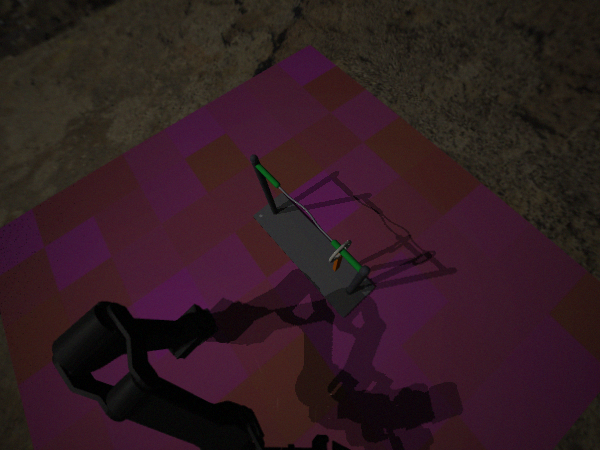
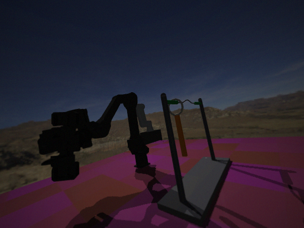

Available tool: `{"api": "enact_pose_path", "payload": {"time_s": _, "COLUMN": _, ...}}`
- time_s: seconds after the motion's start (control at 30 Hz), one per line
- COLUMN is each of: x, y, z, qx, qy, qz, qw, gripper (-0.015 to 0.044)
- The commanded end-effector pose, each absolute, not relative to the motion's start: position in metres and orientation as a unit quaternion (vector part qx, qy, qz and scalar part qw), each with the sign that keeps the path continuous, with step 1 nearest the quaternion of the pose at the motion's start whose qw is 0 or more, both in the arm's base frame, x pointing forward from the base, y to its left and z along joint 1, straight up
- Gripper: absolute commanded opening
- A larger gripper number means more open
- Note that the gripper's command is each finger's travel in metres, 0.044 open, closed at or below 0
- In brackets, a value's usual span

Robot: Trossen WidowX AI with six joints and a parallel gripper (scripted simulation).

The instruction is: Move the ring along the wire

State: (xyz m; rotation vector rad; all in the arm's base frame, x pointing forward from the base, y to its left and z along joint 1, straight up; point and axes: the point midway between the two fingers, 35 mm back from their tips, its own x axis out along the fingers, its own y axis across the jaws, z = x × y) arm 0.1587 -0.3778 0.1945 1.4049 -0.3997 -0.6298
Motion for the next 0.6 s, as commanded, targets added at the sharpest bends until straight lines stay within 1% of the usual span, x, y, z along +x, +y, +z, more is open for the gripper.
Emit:
{"api": "enact_pose_path", "payload": {"time_s": 0.0, "x": 0.195, "y": -0.316, "z": 0.168, "qx": 0.508, "qy": -0.071, "qz": -0.240, "qw": 0.824, "gripper": 0.0160}}
{"api": "enact_pose_path", "payload": {"time_s": 0.3, "x": 0.222, "y": -0.237, "z": 0.136, "qx": 0.332, "qy": 0.027, "qz": -0.152, "qw": 0.931, "gripper": 0.0160}}
{"api": "enact_pose_path", "payload": {"time_s": 0.57, "x": 0.229, "y": -0.164, "z": 0.110, "qx": 0.154, "qy": 0.074, "qz": -0.051, "qw": 0.984, "gripper": 0.0160}}
